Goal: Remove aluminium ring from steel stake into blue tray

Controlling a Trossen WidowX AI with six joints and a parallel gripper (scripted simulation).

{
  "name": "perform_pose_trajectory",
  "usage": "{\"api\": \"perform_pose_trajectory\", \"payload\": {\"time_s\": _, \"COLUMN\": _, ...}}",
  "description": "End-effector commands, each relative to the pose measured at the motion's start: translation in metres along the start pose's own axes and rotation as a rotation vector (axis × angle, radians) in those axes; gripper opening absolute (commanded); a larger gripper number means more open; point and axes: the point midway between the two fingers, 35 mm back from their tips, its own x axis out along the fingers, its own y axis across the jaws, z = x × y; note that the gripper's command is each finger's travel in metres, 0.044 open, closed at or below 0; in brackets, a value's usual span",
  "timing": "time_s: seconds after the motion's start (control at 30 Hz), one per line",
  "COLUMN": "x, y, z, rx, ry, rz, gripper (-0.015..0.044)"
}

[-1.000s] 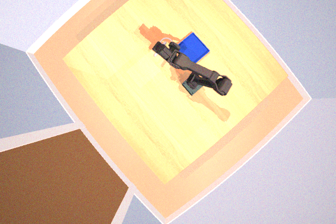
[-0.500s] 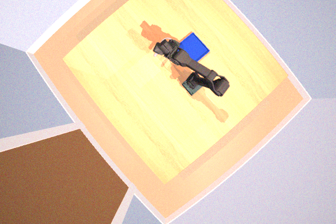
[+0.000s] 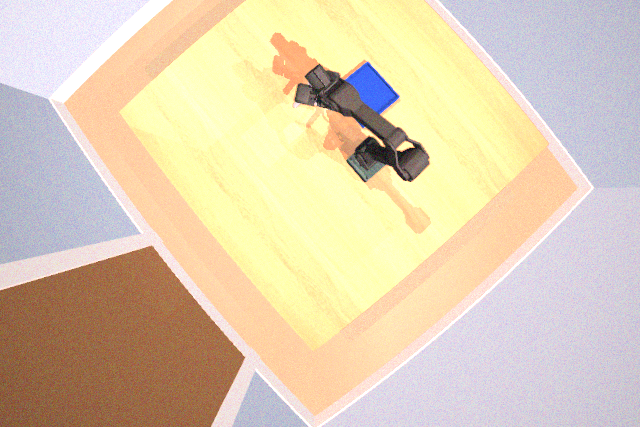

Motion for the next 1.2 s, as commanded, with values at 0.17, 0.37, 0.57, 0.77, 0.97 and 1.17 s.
{"api": "perform_pose_trajectory", "payload": {"time_s": 0.17, "x": 0.001, "y": -0.006, "z": 0.004, "rx": -0.134, "ry": 0.102, "rz": -0.018, "gripper": 0.0000}}
{"api": "perform_pose_trajectory", "payload": {"time_s": 0.37, "x": 0.001, "y": -0.011, "z": 0.006, "rx": -0.213, "ry": 0.168, "rz": -0.017, "gripper": 0.0000}}
{"api": "perform_pose_trajectory", "payload": {"time_s": 0.57, "x": 0.000, "y": -0.016, "z": 0.008, "rx": -0.286, "ry": 0.232, "rz": -0.002, "gripper": 0.0000}}
{"api": "perform_pose_trajectory", "payload": {"time_s": 0.77, "x": -0.001, "y": -0.020, "z": 0.010, "rx": -0.355, "ry": 0.293, "rz": 0.025, "gripper": 0.0000}}
{"api": "perform_pose_trajectory", "payload": {"time_s": 0.97, "x": -0.003, "y": -0.023, "z": 0.013, "rx": -0.418, "ry": 0.348, "rz": 0.065, "gripper": 0.0000}}
{"api": "perform_pose_trajectory", "payload": {"time_s": 1.17, "x": -0.006, "y": -0.026, "z": 0.016, "rx": -0.477, "ry": 0.396, "rz": 0.116, "gripper": 0.0000}}
